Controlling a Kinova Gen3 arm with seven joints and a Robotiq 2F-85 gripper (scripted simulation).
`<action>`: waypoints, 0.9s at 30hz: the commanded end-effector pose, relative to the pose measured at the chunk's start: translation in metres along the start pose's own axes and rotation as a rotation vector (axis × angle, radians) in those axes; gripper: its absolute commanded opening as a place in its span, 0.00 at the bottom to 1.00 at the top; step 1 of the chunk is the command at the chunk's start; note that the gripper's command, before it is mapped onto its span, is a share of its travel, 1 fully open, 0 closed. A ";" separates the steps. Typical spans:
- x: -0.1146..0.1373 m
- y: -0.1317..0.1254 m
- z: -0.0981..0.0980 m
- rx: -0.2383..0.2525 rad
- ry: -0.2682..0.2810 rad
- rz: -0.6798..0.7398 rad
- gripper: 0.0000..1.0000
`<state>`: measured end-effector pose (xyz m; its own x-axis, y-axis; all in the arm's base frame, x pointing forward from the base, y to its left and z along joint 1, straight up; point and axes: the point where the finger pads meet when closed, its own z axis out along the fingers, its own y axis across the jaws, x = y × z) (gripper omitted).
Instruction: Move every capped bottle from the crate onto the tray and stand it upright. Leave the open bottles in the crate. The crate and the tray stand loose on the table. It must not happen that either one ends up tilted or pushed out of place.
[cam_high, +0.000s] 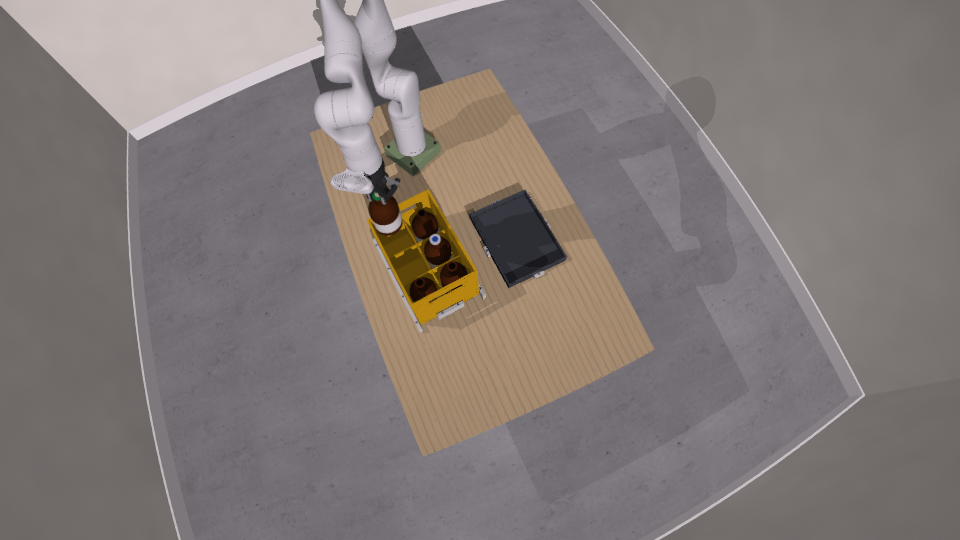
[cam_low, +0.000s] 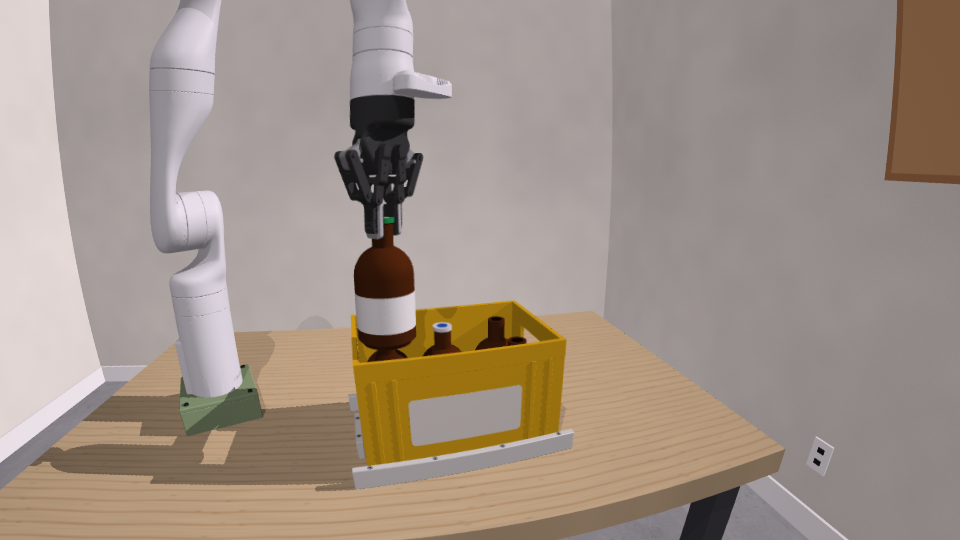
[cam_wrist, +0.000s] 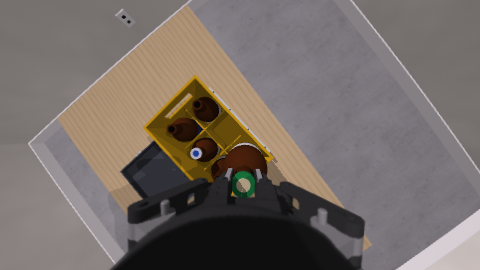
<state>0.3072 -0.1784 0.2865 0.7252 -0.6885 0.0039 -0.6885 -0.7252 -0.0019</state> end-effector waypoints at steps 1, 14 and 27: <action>0.001 -0.006 -0.001 0.001 0.002 0.000 0.00; 0.005 -0.042 -0.005 0.006 0.002 -0.001 0.00; 0.000 -0.062 -0.005 0.008 0.002 0.001 0.00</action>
<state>0.3448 -0.1400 0.2904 0.7171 -0.6970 0.0058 -0.6969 -0.7171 -0.0148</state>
